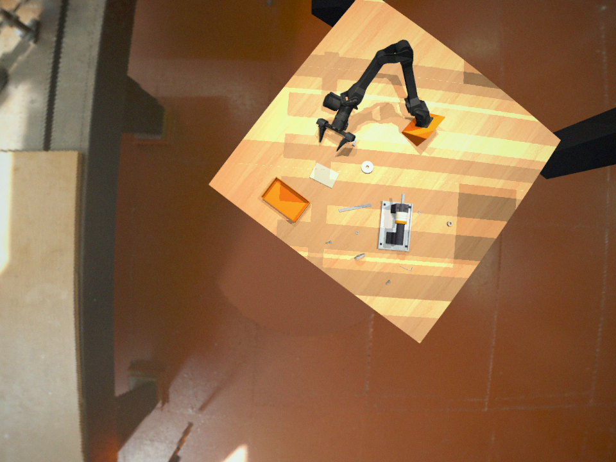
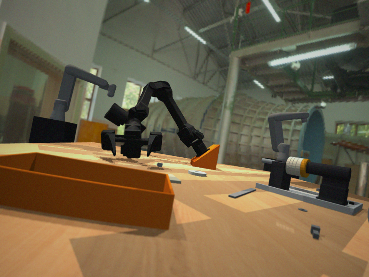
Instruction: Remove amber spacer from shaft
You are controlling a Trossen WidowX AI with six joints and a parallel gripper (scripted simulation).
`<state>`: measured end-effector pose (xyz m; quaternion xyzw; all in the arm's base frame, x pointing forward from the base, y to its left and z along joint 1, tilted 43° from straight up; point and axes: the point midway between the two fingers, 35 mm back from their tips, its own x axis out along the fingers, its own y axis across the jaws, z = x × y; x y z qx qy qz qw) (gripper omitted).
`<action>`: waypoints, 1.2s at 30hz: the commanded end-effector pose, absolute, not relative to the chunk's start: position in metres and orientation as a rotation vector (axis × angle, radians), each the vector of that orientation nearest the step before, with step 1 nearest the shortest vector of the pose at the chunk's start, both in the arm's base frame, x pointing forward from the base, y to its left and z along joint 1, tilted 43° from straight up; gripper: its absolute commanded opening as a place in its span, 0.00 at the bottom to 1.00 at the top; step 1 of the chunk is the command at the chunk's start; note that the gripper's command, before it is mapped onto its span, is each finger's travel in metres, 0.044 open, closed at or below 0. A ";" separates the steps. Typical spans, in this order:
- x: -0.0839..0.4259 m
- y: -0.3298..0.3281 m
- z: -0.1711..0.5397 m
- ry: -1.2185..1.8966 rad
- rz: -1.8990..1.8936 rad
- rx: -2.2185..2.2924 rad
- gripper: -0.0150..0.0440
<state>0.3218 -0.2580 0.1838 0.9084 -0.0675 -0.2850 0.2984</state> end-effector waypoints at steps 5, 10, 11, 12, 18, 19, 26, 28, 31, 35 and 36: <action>0.372 -0.160 0.098 0.019 -0.862 2.382 1.00; 0.379 -0.082 0.049 0.134 -0.913 2.328 1.00; 0.378 -0.067 0.040 0.155 -0.921 2.314 1.00; 0.375 -0.052 0.031 0.174 -0.927 2.299 1.00; 0.347 0.027 -0.014 0.268 -0.938 2.208 1.00; 0.341 0.038 -0.021 0.279 -0.935 2.193 1.00; 0.317 0.073 -0.041 0.315 -0.914 2.143 1.00; 0.318 0.074 -0.042 0.315 -0.914 2.143 1.00; 0.318 0.074 -0.042 0.315 -0.914 2.143 1.00; 0.318 0.074 -0.042 0.315 -0.914 2.143 1.00; 0.318 0.074 -0.042 0.315 -0.914 2.143 1.00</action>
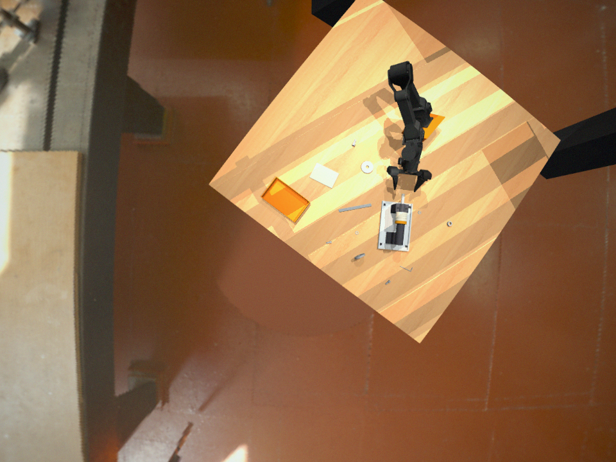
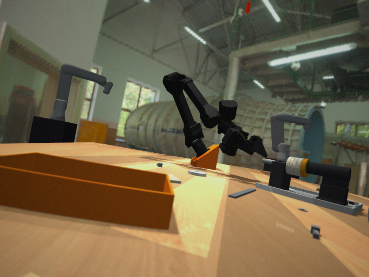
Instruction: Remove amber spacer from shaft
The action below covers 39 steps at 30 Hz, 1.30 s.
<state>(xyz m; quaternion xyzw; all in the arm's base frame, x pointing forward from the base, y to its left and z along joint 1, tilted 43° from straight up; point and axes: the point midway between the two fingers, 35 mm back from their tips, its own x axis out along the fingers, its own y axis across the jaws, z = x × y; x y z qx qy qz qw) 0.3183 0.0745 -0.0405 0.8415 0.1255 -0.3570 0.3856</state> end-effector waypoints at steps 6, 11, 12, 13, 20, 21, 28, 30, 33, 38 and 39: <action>0.318 0.074 -0.042 0.315 -0.914 2.143 1.00; 0.318 0.074 -0.042 0.315 -0.914 2.143 1.00; 0.318 0.074 -0.042 0.315 -0.914 2.143 1.00; 0.318 0.074 -0.042 0.315 -0.914 2.143 1.00; 0.318 0.074 -0.042 0.315 -0.914 2.143 1.00; 0.318 0.074 -0.042 0.315 -0.914 2.143 1.00; 0.318 0.074 -0.042 0.315 -0.914 2.143 1.00; 0.318 0.074 -0.042 0.315 -0.914 2.143 1.00; 0.320 0.074 -0.043 0.314 -0.914 2.143 1.00; 0.326 0.074 -0.048 0.314 -0.914 2.143 1.00; 0.327 0.073 -0.049 0.314 -0.914 2.143 1.00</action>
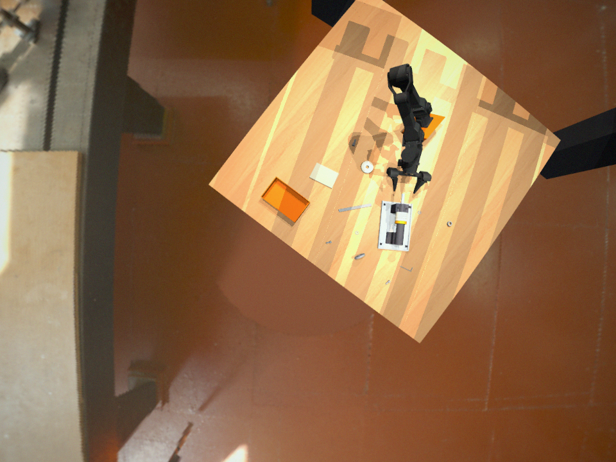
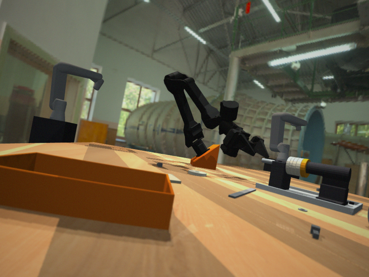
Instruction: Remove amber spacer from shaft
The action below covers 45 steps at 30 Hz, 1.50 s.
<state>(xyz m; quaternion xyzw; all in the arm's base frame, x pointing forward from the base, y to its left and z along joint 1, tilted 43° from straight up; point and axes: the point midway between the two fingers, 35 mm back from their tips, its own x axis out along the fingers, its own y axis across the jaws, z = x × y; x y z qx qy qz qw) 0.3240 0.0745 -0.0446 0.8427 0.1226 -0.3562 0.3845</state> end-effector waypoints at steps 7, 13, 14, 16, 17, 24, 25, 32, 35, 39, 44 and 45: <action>0.335 0.073 -0.056 0.314 -0.913 2.143 1.00; 0.341 0.072 -0.063 0.314 -0.912 2.143 1.00; 0.343 0.071 -0.064 0.314 -0.912 2.143 1.00; 0.345 0.071 -0.067 0.313 -0.912 2.143 1.00; 0.346 0.071 -0.068 0.313 -0.912 2.143 1.00; 0.348 0.070 -0.071 0.313 -0.912 2.143 1.00; 0.348 0.070 -0.071 0.313 -0.912 2.143 1.00; 0.348 0.070 -0.071 0.313 -0.912 2.143 1.00; 0.348 0.070 -0.071 0.313 -0.912 2.143 1.00; 0.348 0.070 -0.071 0.313 -0.912 2.143 1.00; 0.348 0.070 -0.071 0.313 -0.912 2.143 1.00; 0.348 0.070 -0.071 0.313 -0.912 2.143 1.00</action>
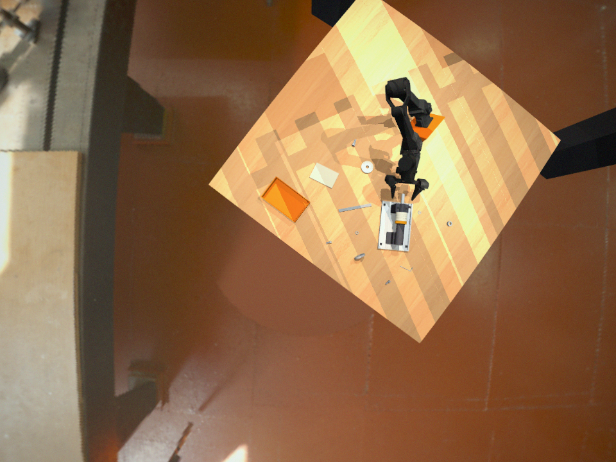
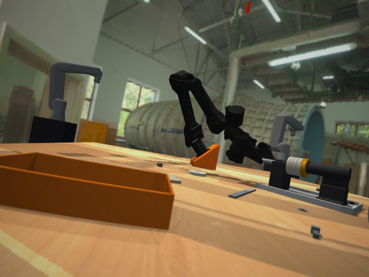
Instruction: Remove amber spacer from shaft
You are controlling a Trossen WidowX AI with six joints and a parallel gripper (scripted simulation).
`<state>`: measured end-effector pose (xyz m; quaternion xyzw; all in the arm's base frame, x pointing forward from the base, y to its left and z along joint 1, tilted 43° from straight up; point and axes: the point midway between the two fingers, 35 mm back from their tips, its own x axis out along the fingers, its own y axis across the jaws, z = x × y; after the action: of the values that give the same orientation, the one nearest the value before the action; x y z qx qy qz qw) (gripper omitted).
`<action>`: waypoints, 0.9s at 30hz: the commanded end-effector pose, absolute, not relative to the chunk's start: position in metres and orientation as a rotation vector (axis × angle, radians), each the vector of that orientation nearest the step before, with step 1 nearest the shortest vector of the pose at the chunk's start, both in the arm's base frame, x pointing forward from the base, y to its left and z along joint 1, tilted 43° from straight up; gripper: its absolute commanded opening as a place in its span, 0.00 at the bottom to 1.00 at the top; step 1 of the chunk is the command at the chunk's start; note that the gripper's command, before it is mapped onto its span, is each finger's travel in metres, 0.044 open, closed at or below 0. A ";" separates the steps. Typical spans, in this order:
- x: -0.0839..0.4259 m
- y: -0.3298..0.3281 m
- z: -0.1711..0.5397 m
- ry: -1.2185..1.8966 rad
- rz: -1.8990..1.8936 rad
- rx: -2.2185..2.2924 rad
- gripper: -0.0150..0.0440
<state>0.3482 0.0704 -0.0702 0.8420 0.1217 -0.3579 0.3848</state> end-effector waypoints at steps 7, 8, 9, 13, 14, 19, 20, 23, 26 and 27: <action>0.348 0.070 -0.071 0.313 -0.912 2.143 1.00; 0.348 0.070 -0.071 0.313 -0.912 2.143 1.00; 0.348 0.070 -0.071 0.313 -0.912 2.143 1.00; 0.350 0.070 -0.073 0.313 -0.911 2.143 1.00; 0.351 0.070 -0.073 0.313 -0.911 2.143 1.00; 0.356 0.069 -0.078 0.313 -0.911 2.143 1.00; 0.357 0.069 -0.079 0.313 -0.911 2.143 1.00; 0.361 0.069 -0.082 0.313 -0.911 2.144 1.00; 0.361 0.069 -0.083 0.313 -0.911 2.144 1.00; 0.361 0.069 -0.083 0.313 -0.911 2.144 1.00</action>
<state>0.3605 0.0699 -0.0802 0.8429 0.1218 -0.3557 0.3850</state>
